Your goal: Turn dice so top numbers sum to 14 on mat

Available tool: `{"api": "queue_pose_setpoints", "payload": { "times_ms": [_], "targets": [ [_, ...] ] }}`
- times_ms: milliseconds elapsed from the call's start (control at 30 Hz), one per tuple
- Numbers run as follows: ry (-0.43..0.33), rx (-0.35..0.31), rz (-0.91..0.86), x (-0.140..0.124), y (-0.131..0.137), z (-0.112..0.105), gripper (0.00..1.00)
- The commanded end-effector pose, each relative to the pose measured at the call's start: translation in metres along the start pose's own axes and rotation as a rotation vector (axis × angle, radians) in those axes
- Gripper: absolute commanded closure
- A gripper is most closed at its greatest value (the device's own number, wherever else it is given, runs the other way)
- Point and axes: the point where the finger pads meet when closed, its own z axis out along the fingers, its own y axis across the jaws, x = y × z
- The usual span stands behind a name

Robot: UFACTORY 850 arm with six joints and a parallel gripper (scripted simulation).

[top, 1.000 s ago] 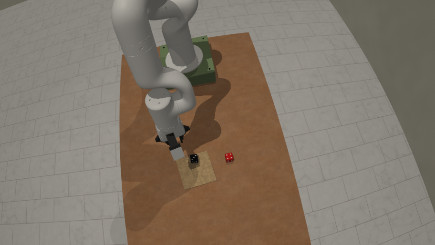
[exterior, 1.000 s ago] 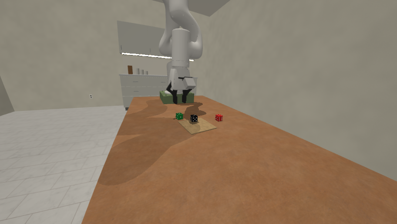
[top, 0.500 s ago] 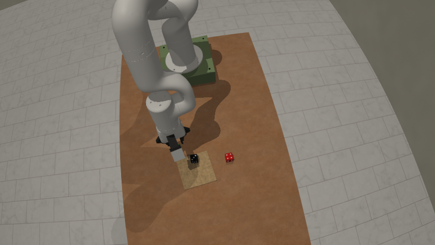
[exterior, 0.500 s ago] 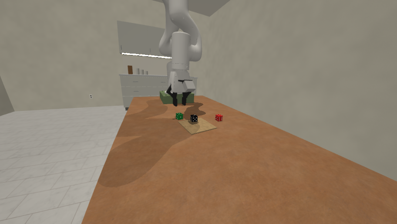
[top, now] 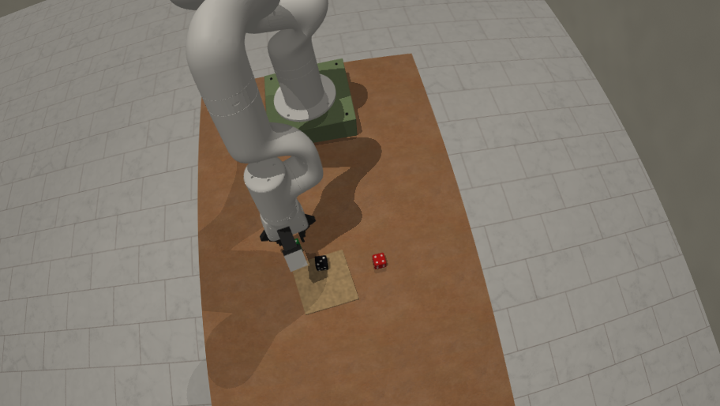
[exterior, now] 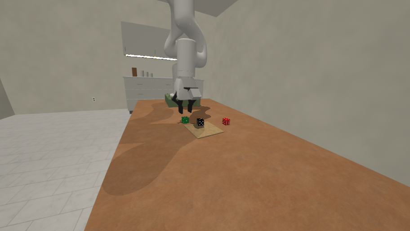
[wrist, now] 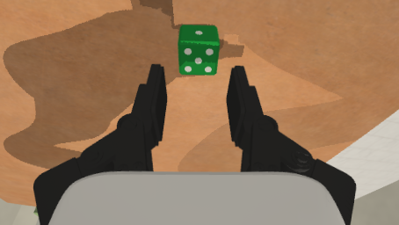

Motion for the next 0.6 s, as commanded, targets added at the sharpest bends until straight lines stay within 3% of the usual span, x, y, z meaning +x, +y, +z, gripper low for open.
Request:
{"api": "queue_pose_setpoints", "payload": {
  "times_ms": [0,567],
  "targets": [
    [0.002,-0.004,0.0,0.001,0.0,0.004,0.53],
    [0.002,-0.004,0.0,0.001,0.001,0.016,0.53]
  ]
}}
